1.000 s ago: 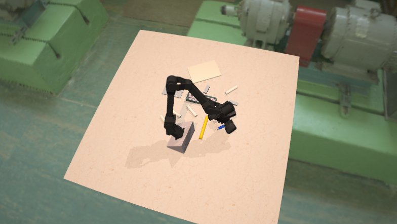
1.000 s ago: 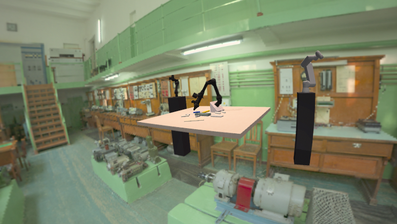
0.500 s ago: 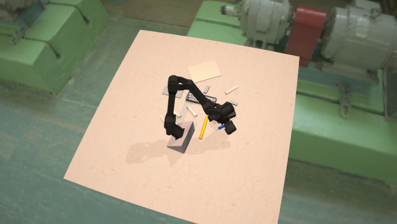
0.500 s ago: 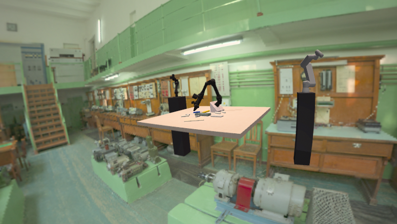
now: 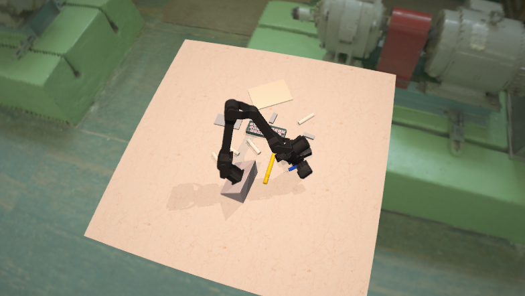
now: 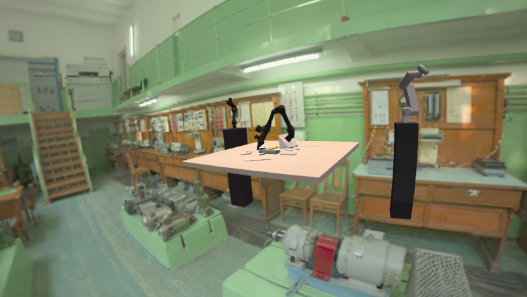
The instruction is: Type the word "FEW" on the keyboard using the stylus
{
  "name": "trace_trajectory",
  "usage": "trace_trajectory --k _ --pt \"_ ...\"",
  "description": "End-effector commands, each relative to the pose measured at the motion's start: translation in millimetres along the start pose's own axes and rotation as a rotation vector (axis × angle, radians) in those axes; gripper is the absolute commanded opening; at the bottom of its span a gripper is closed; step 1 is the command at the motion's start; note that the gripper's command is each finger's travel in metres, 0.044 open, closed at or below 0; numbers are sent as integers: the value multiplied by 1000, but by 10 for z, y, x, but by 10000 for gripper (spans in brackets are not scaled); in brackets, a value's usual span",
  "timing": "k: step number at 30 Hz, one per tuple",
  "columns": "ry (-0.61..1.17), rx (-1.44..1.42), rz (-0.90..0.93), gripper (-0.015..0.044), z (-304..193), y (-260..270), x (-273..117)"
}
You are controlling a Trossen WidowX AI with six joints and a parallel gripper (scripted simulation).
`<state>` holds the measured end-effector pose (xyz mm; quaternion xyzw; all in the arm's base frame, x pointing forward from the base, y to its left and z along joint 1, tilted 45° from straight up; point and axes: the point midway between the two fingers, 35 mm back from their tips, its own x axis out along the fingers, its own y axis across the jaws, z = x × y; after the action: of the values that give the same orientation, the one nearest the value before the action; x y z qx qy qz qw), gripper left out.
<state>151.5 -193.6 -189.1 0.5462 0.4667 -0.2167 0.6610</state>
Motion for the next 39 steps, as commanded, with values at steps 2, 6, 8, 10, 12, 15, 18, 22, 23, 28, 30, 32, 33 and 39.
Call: trace_trajectory --k 2,6,8,10,12,15,18,22,23,28,30,32,33,39 --pt "4 7 5 150 -39 10 31" --pt "4 7 5 150 -55 11 58" --pt "4 7 5 150 -62 11 69" --pt "4 7 5 150 -63 12 71" --pt "4 7 5 150 -63 12 71" --pt "3 0 0 71 -49 4 66" --pt "3 0 0 32 -49 4 66" --pt "3 0 0 0 -33 3 46" --pt "3 0 0 0 -17 2 24" --pt "2 0 -1 0 113 -4 -177" --pt "2 0 -1 0 171 -5 -286" --pt "2 0 -1 0 205 -6 -359" --pt "2 0 -1 0 210 -6 -369" --pt "16 -57 32 0 188 13 -337"
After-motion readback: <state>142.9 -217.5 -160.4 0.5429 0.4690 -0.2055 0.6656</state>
